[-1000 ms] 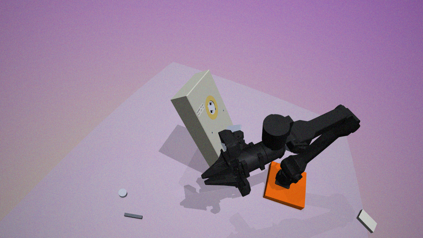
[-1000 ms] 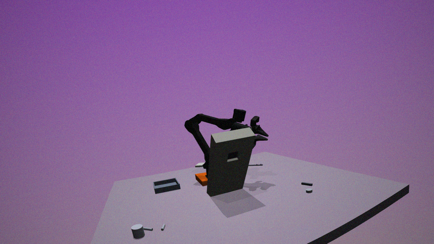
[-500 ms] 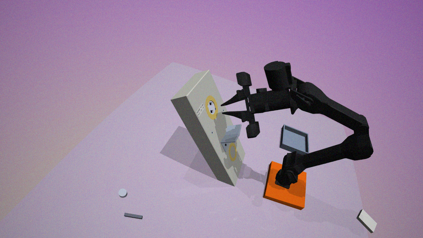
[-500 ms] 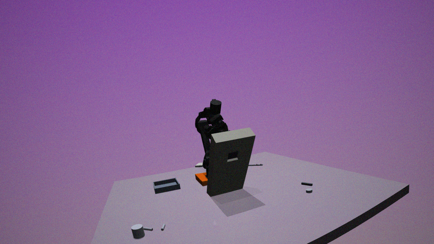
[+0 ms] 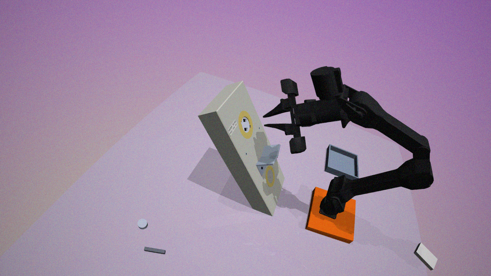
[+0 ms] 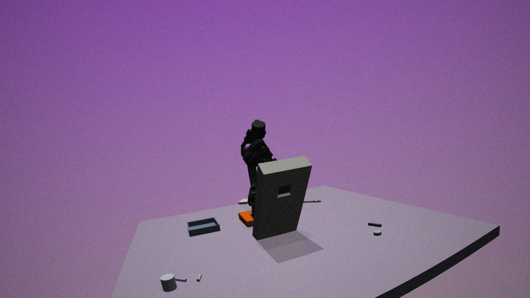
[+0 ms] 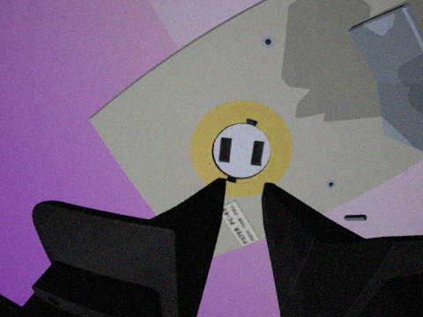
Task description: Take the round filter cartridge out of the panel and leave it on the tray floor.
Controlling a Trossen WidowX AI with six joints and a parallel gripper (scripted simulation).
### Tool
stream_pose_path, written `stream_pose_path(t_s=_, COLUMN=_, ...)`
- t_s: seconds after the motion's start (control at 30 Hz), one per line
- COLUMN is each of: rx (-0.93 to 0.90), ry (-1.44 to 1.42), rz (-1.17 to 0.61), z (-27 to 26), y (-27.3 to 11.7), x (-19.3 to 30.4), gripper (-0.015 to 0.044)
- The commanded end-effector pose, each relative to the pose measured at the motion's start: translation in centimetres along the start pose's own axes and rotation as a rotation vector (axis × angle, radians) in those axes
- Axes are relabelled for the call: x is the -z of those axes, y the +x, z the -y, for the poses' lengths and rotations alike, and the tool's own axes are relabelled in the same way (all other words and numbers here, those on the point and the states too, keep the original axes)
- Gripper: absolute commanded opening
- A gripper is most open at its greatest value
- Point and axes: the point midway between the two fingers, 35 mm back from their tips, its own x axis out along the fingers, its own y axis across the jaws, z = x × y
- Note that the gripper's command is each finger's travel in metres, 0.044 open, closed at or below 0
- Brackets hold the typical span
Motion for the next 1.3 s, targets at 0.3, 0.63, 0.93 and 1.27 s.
stream_pose_path(t_s=0.3, rx=0.001, ry=0.007, rz=-0.001, z=-0.1, y=2.1, x=0.0, gripper=0.0096)
stream_pose_path(t_s=0.63, rx=0.0, ry=0.007, rz=-0.002, z=-0.1, y=3.7, x=0.0, gripper=0.0096)
stream_pose_path(t_s=0.93, rx=-0.001, ry=0.007, rz=-0.003, z=0.0, y=5.1, x=0.0, gripper=0.0096)
stream_pose_path(t_s=1.27, rx=-0.001, ry=0.007, rz=-0.003, z=0.1, y=5.2, x=-0.1, gripper=0.0096)
